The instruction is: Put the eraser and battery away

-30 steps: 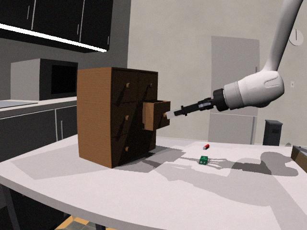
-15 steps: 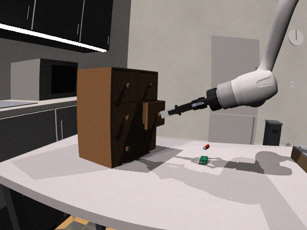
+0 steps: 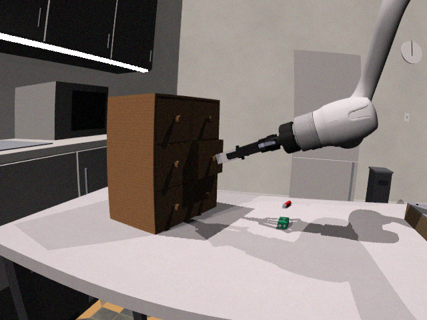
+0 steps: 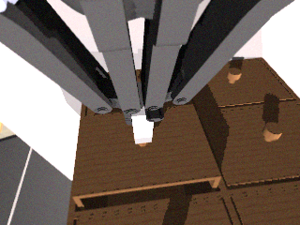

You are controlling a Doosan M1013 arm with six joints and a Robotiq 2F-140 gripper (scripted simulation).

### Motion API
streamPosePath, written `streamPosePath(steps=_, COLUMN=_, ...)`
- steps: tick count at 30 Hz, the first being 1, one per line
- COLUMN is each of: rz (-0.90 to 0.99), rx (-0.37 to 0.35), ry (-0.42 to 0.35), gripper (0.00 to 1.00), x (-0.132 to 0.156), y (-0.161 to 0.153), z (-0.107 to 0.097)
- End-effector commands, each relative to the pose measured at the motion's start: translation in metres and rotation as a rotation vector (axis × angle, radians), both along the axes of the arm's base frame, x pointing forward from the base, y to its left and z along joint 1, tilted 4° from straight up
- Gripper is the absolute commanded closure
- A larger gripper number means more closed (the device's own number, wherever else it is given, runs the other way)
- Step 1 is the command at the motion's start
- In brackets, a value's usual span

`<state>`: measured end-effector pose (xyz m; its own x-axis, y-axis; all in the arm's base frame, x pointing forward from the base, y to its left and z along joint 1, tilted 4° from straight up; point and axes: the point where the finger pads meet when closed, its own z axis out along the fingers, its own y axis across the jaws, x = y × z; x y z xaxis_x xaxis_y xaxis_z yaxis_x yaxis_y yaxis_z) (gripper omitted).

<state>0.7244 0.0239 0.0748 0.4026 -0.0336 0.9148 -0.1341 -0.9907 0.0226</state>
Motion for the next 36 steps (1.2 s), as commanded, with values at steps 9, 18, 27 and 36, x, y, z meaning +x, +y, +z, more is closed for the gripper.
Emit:
streamPosePath(steps=9, rz=0.000, rx=0.000, ry=0.000, gripper=1.00, x=0.013, y=-0.002, z=-0.001)
streamPosePath(steps=18, rz=0.000, rx=0.000, ry=0.000, gripper=1.00, x=0.017, y=-0.002, z=-0.001)
streamPosePath(steps=27, rz=0.000, rx=0.000, ry=0.000, gripper=1.00, x=0.019, y=-0.003, z=-0.001)
streamPosePath(steps=36, rz=0.000, rx=0.000, ry=0.000, gripper=1.00, x=0.019, y=-0.003, z=-0.001)
